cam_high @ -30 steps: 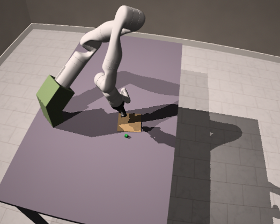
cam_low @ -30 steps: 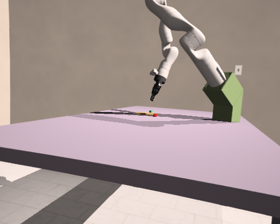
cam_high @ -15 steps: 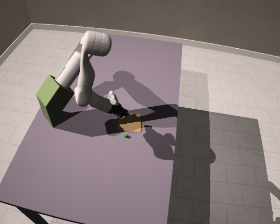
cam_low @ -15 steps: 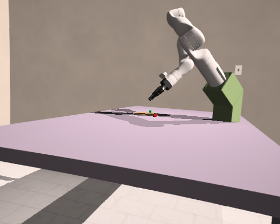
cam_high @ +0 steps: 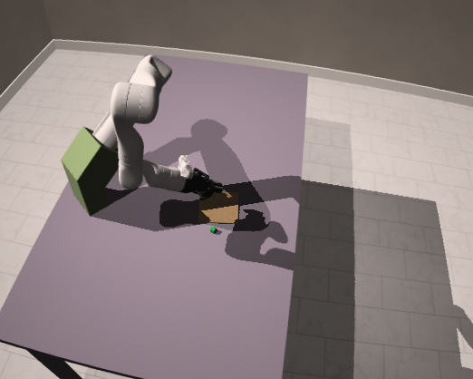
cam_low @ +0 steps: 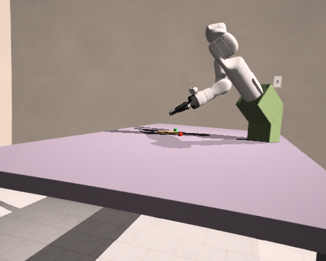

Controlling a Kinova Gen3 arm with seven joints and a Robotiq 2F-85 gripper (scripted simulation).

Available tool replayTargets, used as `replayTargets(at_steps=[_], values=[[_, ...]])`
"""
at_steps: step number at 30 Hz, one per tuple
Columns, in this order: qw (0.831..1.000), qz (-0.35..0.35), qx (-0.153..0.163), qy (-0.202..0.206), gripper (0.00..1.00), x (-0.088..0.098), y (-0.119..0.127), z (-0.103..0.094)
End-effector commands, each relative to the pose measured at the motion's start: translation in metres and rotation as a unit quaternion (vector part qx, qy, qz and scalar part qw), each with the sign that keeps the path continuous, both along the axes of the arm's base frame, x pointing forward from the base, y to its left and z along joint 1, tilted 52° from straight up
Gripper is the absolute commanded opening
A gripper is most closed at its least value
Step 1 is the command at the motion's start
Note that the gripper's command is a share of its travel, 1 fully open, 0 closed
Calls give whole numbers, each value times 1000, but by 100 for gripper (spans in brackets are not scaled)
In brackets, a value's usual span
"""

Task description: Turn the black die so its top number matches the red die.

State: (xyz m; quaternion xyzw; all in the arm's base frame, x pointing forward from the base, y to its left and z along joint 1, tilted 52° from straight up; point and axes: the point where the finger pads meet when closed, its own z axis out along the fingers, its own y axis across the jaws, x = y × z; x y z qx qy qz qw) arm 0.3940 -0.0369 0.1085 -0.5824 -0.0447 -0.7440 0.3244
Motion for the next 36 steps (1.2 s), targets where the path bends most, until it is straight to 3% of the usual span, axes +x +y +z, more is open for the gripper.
replayTargets(at_steps=[1, 22, 36], values=[[1000, -5, 12, -3, 11, 0, 2, 0], [1000, -7, 13, -6, 11, 4, 6, -4], [1000, -8, 13, -6, 11, 15, 19, -17]])
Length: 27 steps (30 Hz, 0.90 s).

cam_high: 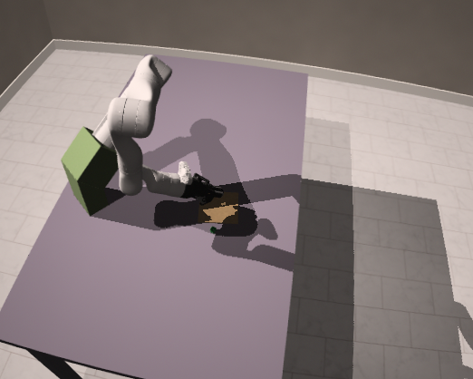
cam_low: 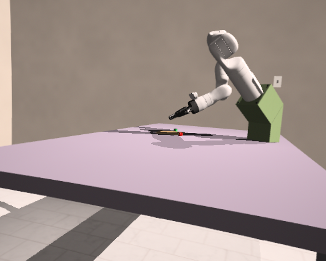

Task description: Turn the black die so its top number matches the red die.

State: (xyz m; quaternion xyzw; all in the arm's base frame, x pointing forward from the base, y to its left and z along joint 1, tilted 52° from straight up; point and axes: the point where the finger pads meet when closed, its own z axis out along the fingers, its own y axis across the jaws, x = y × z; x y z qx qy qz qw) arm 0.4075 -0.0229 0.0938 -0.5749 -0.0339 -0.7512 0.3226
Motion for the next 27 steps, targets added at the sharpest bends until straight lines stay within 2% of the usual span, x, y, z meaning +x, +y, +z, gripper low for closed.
replayTargets(at_steps=[1, 27], values=[[1000, 2, 3, 0, 11, 3, 6, -4], [1000, 2, 3, 0, 11, 26, 32, -32]])
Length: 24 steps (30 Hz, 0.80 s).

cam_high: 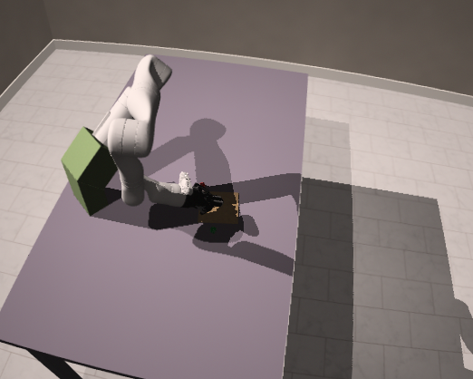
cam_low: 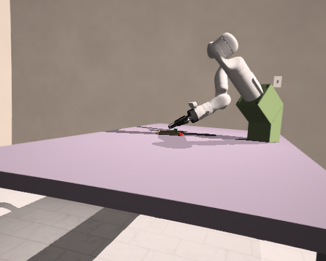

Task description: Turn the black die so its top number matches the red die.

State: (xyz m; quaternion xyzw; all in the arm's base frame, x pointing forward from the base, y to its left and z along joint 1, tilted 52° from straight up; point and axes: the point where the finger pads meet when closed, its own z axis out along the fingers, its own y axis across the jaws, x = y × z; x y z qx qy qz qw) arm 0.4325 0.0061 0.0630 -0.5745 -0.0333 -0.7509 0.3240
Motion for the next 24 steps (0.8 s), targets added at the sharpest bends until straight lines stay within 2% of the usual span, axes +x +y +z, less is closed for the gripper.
replayTargets(at_steps=[1, 24], values=[[1000, 1, 2, 0, 11, 1, 3, -2], [1000, 1, 2, 0, 11, 2, 4, -3]])
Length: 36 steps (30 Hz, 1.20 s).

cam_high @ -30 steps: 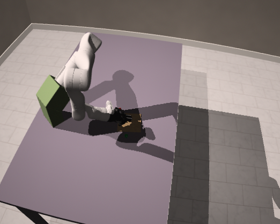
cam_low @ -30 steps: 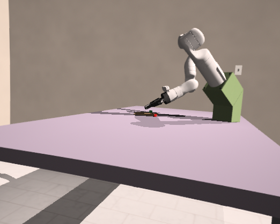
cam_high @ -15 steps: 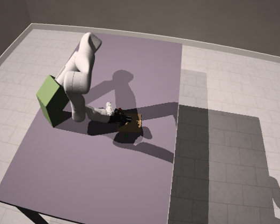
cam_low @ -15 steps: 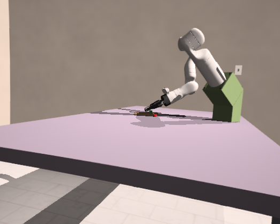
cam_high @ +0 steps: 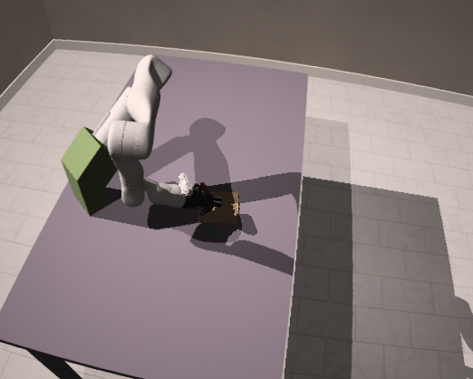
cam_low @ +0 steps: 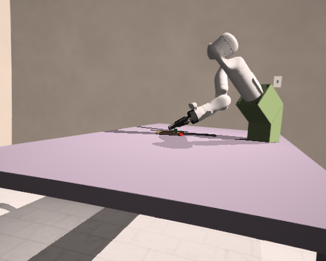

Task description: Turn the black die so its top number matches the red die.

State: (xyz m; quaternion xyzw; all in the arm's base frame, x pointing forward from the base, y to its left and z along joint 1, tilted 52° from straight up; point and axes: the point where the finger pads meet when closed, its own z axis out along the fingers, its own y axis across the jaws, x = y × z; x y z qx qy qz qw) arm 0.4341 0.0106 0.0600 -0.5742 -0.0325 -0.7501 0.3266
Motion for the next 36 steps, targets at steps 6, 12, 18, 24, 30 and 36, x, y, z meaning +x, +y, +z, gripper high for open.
replayTargets(at_steps=[6, 12, 18, 24, 30, 36], values=[[1000, 0, 0, 0, 11, 0, -1, 0], [1000, 0, 0, 0, 11, 0, -1, 0], [1000, 0, 0, 0, 11, 0, -1, 0], [1000, 0, 0, 0, 11, 0, 0, 0], [1000, 0, 0, 0, 11, 2, 2, -2], [1000, 0, 0, 0, 11, 4, 4, -4]])
